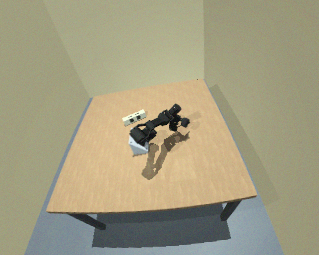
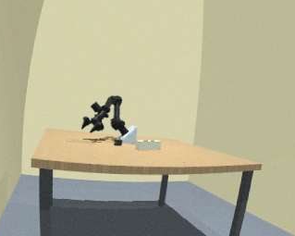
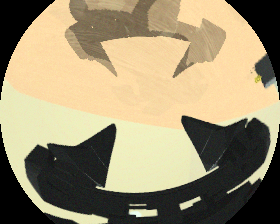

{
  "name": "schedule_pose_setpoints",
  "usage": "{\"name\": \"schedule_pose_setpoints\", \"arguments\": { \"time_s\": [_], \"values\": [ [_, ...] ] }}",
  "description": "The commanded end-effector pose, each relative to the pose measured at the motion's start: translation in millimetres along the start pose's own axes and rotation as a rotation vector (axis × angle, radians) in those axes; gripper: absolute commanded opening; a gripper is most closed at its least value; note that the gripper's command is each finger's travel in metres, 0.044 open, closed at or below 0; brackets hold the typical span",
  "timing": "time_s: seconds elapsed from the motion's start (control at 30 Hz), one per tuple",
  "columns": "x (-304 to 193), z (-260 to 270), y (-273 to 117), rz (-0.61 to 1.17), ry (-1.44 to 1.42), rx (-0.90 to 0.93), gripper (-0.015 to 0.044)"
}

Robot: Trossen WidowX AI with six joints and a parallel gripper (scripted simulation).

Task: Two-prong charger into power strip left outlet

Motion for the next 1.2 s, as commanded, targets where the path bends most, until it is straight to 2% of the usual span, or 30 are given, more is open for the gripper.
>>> {"name": "schedule_pose_setpoints", "arguments": {
  "time_s": [0.0, 1.17],
  "values": [
    [-4, -6, 3, -0.034, -0.092, -0.053, 0.0440],
    [-28, -80, 8, -0.164, -0.984, -0.607, 0.0440]
  ]
}}
Point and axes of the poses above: the point midway between the two fingers, 35 mm back from their tips, its own y axis out along the fingers, its own z axis across the jaws, x = y × z, the point moved 10 cm from there along -y, back along the fingers, and after that the axes turned 2 degrees about -y, right-handed, at the moved point
